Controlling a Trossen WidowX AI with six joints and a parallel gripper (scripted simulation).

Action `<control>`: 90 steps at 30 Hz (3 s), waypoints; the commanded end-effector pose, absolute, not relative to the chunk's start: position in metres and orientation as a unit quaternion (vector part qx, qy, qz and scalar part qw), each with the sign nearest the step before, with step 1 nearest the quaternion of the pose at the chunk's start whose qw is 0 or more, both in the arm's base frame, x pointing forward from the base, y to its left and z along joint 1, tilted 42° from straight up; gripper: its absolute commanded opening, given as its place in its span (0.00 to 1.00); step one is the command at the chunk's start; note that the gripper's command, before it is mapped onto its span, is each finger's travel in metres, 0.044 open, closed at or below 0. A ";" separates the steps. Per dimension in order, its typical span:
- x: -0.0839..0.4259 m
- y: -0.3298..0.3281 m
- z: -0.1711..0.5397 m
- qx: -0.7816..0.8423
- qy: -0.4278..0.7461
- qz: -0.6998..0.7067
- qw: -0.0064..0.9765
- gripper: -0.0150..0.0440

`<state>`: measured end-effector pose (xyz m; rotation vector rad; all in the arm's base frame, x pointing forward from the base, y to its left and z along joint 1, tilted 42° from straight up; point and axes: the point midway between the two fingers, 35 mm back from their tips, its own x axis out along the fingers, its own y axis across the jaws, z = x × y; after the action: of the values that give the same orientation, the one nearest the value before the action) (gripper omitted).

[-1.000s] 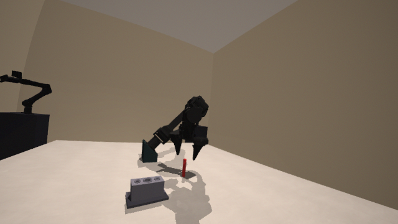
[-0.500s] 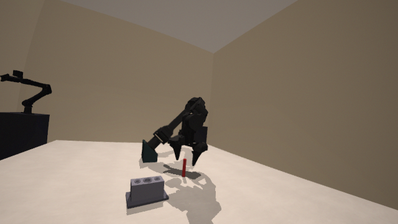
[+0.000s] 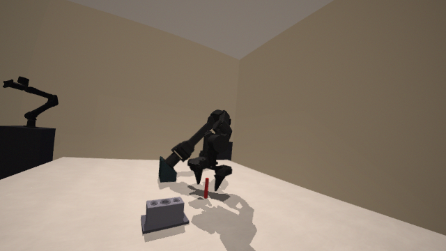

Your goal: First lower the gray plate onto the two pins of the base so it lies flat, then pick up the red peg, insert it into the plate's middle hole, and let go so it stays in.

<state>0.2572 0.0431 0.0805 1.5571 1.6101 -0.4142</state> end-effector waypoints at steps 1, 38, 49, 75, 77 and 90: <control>0.257 0.044 0.079 0.623 0.642 -0.166 0.415 0.87; 0.257 0.011 0.110 0.621 0.641 -0.171 0.418 0.25; 0.254 -0.013 0.136 0.621 0.641 -0.171 0.417 0.25; 0.294 -0.059 0.101 0.620 0.640 -0.172 0.419 0.25; 0.296 -0.063 0.098 0.620 0.640 -0.172 0.419 0.25; 0.312 -0.093 0.075 0.620 0.640 -0.172 0.420 0.25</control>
<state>0.3084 -0.0862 0.0793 1.5617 1.6087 -0.4343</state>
